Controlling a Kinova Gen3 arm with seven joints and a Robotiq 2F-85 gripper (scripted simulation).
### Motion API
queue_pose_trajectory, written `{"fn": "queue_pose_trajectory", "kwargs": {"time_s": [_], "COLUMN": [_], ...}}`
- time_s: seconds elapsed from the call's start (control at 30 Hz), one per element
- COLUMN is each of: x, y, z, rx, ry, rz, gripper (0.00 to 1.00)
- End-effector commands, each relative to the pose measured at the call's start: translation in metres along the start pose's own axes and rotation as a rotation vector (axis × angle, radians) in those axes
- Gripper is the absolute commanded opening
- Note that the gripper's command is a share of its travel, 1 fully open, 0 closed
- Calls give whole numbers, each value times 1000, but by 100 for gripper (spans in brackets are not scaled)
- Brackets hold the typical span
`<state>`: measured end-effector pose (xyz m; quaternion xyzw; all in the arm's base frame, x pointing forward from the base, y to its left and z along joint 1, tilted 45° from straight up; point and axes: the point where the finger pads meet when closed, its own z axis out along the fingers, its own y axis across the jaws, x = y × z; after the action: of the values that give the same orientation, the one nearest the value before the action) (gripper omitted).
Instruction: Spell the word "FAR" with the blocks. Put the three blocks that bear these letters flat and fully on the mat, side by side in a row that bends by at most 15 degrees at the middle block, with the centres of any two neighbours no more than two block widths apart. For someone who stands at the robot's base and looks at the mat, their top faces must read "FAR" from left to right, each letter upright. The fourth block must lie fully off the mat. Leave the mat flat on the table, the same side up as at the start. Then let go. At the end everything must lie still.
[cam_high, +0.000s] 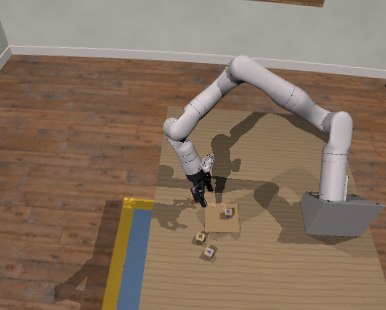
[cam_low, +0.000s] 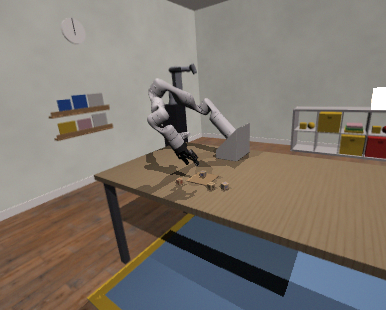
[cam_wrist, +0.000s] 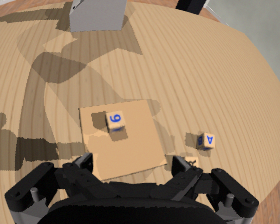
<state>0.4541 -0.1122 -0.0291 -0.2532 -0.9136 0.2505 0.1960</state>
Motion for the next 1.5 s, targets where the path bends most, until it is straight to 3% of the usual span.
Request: {"fn": "queue_pose_trajectory", "kwargs": {"time_s": [0.0, 0.57, 0.6, 1.17, 1.2, 1.47], "x": [-6, -6, -9, -8, -10, -9], "y": [16, 28, 42, 53, 66, 64], "z": [0, 4, 4, 7, 7, 8], "rx": [24, 48, 63, 84, 95, 98], "ry": [-47, -76, -112, -140, -175, -172], "rz": [3, 1, 1, -2, -3, -4], "gripper": [100, 100, 100, 100, 100, 100]}}
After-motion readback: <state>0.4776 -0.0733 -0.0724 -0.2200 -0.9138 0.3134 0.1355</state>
